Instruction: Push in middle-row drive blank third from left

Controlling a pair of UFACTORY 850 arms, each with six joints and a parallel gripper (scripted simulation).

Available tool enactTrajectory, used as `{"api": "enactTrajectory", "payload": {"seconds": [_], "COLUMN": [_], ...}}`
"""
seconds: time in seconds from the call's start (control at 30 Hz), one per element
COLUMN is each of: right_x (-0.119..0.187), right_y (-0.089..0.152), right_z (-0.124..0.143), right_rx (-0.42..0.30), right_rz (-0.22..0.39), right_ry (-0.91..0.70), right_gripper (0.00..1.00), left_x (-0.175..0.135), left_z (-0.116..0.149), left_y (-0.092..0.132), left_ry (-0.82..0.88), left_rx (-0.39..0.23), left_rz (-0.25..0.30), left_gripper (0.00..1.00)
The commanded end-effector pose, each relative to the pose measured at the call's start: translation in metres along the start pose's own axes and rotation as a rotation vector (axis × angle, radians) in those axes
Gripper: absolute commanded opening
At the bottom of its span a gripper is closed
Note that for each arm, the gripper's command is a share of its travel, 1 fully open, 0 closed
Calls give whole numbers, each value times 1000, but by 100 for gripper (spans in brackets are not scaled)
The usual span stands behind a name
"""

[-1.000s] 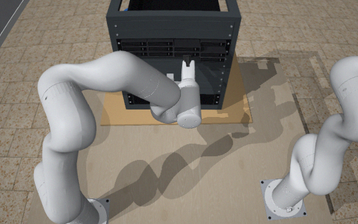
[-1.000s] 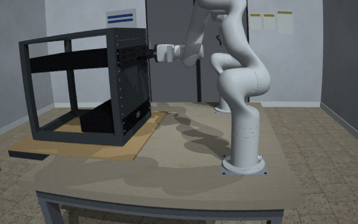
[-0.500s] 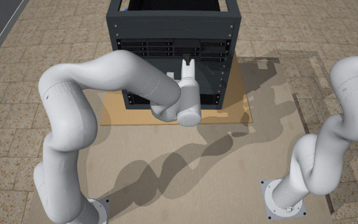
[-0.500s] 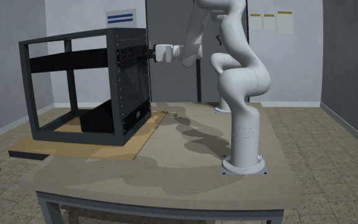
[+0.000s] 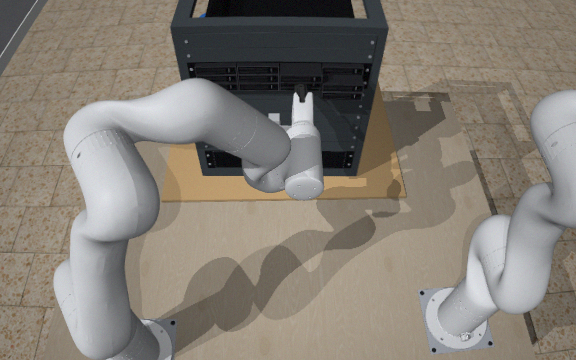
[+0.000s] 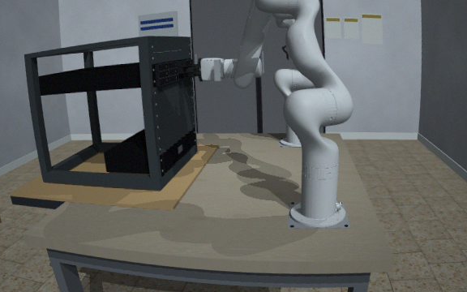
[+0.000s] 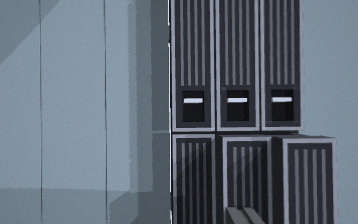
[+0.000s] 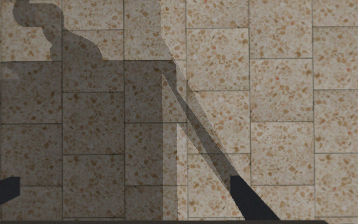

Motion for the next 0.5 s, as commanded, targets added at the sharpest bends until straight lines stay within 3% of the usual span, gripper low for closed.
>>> {"api": "enactTrajectory", "payload": {"seconds": [0.0, 0.47], "right_x": [0, 0], "right_y": [1, 1], "right_z": [0, 0], "right_rx": [2, 2], "right_rz": [0, 0], "right_ry": [0, 0], "right_gripper": [100, 100], "left_x": [2, 2], "left_z": [0, 0], "left_y": [0, -10], "left_ry": [2, 2], "left_rx": [1, 1], "left_rz": [3, 3], "left_gripper": [0, 0]}}
Point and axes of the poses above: on each arm, the point where the finger pads meet when closed, its own y axis back along the fingers, its own x axis across the jaws, z = x × y, the point moved 5 cm from there along y, back along the fingers
